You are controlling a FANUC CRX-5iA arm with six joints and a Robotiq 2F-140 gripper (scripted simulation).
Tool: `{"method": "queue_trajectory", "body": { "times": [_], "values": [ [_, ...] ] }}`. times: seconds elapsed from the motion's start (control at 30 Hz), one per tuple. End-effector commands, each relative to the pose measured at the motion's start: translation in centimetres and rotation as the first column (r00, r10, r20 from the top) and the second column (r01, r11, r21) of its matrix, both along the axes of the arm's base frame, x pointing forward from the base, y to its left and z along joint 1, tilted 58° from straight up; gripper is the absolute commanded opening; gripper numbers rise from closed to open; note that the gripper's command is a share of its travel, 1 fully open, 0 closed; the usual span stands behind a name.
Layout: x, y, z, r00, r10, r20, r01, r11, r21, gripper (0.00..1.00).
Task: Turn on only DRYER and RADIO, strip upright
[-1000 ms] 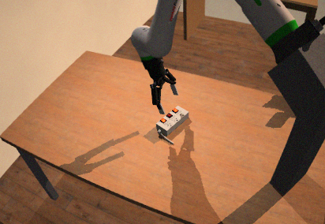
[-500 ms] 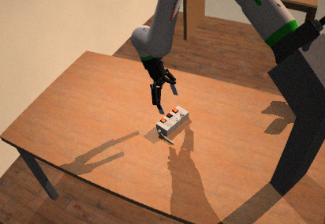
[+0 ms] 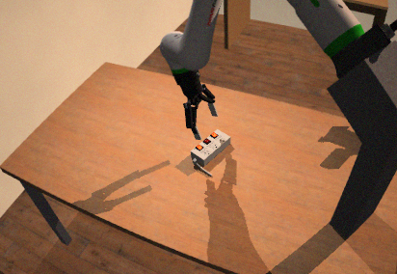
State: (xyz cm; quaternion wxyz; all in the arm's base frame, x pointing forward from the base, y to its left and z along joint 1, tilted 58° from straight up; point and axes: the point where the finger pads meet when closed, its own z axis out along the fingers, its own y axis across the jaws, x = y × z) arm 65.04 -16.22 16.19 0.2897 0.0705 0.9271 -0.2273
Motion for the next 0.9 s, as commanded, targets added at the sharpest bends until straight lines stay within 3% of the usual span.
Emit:
{"method": "queue_trajectory", "body": {
  "times": [0.0, 0.4, 0.57, 0.87],
  "values": [
    [0.0, 0.0, 0.0, 1.0, 0.0, 0.0, 0.0, 1.0, 0.0, 1.0],
    [0.0, -0.1, 0.1, 1.0, 0.0, 0.004, 0.0, 1.0, -0.003, 1.0],
    [0.0, -1.6, 2.1, 0.996, 0.001, 0.088, 0.005, 0.998, -0.065, 1.0],
    [-0.4, -1.7, 3.0, 0.99, 0.02, 0.143, -0.006, 0.995, -0.1, 1.0]
  ]
}}
